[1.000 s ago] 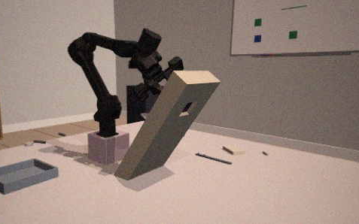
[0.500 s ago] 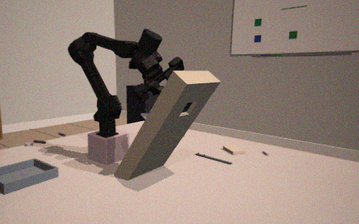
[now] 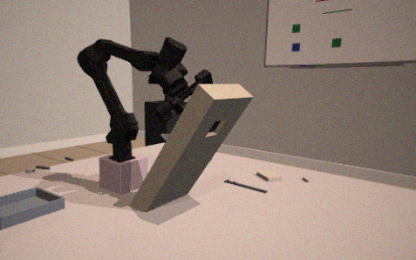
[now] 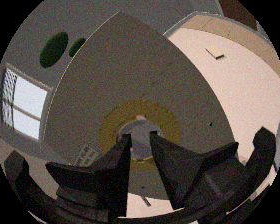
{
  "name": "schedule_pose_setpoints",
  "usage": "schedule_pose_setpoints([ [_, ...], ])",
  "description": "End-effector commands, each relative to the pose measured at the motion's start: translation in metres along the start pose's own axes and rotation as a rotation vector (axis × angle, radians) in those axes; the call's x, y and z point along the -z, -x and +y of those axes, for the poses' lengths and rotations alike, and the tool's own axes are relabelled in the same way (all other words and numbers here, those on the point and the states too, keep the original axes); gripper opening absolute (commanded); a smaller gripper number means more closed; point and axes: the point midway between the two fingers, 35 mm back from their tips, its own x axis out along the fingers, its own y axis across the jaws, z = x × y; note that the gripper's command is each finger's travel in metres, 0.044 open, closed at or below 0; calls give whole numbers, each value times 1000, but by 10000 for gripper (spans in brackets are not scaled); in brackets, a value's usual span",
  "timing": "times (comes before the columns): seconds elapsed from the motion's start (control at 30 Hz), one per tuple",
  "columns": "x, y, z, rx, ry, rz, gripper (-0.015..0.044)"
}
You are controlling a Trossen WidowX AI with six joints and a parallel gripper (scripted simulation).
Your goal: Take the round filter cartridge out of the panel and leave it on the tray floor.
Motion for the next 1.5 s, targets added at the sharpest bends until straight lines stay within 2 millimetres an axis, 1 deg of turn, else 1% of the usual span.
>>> schedule_pose_setpoints([
  [0.0, 1, -3, 0, -2, 5, 4, 98],
  [0.9, 1, -10, 0, -3, 5, 4, 98],
  [0.93, 1, -6, -1, -1, 1, 3, 90],
  [1.2, 1, -6, -1, -1, 1, 3, 37],
  [1.23, 1, -6, -1, -1, 1, 3, 11],
  [1.27, 1, -6, -1, -1, 1, 3, 0],
  [1.37, 1, -6, 0, -1, 19, 3, 0],
  [1.47, 1, -8, 0, -2, 101, 3, 0],
])
